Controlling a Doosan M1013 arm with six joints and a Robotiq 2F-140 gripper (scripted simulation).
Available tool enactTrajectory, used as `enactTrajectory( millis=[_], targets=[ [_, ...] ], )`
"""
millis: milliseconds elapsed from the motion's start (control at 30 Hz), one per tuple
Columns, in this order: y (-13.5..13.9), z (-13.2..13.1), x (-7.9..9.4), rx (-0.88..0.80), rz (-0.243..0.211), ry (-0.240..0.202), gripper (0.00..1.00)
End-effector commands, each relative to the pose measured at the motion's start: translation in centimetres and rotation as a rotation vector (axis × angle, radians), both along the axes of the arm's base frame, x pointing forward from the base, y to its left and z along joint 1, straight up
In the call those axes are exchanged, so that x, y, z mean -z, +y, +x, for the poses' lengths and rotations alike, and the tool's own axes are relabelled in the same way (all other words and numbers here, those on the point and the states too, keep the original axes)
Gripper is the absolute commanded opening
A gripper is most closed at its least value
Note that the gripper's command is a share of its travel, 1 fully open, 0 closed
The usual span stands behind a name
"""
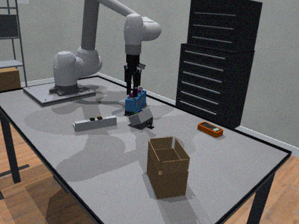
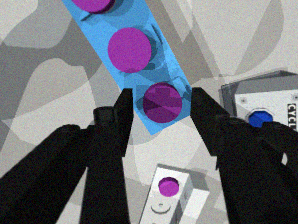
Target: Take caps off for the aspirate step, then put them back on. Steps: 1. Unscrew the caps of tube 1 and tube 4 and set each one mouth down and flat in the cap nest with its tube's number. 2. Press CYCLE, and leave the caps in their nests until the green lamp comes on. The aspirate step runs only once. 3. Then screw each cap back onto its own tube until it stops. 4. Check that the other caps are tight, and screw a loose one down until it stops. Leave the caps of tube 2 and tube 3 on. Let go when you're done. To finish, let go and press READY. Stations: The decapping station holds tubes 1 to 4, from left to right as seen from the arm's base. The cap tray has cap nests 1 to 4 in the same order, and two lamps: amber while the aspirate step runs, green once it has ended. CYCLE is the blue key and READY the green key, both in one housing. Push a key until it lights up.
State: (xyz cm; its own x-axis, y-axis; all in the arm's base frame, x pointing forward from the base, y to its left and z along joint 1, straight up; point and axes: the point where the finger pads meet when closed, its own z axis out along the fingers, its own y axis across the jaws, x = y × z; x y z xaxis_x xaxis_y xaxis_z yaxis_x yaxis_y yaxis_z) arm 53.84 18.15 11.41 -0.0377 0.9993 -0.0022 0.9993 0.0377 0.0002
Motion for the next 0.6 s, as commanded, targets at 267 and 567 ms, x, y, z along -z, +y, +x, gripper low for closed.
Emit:
enactTrajectory(
  millis=[267,567],
  targets=[
    [0.02,0.04,0.32,0.0,0.001,-0.001,0.41],
    [0.02,0.04,0.31,0.0,0.001,-0.001,0.3]
  ],
)
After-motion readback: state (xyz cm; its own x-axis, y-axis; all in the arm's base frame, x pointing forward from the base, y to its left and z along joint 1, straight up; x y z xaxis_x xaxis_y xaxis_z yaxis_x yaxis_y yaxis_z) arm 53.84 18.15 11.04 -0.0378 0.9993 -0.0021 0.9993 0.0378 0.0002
